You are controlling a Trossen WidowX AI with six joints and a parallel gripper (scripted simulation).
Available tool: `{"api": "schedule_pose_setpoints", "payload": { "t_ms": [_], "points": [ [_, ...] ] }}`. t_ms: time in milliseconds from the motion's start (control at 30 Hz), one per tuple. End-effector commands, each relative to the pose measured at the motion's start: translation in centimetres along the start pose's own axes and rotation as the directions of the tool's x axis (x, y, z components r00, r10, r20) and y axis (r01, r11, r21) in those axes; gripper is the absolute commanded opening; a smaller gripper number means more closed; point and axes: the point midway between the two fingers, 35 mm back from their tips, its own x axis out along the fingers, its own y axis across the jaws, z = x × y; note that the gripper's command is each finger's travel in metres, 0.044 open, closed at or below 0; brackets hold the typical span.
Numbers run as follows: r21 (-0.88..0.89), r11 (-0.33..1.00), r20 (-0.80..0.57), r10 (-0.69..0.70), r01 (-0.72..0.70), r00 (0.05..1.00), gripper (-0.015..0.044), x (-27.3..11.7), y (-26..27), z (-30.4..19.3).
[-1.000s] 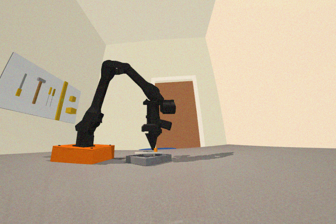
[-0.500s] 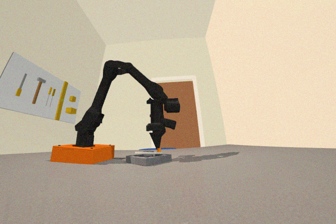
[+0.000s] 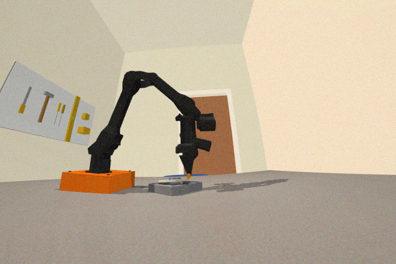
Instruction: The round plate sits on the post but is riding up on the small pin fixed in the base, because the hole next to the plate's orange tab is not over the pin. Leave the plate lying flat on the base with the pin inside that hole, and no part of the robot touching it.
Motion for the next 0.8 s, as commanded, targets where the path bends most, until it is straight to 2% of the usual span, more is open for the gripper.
{"api": "schedule_pose_setpoints", "payload": {
  "t_ms": [0, 767],
  "points": [
    [0.001, 1.000, -0.001, -0.006, 0.006, 1.000, 0.0000, -0.1, -0.7, 0.3],
    [0.001, 1.000, -0.001, -0.008, 0.008, 1.000, 0.0000, -0.3, -3.0, 0.7]
  ]
}}
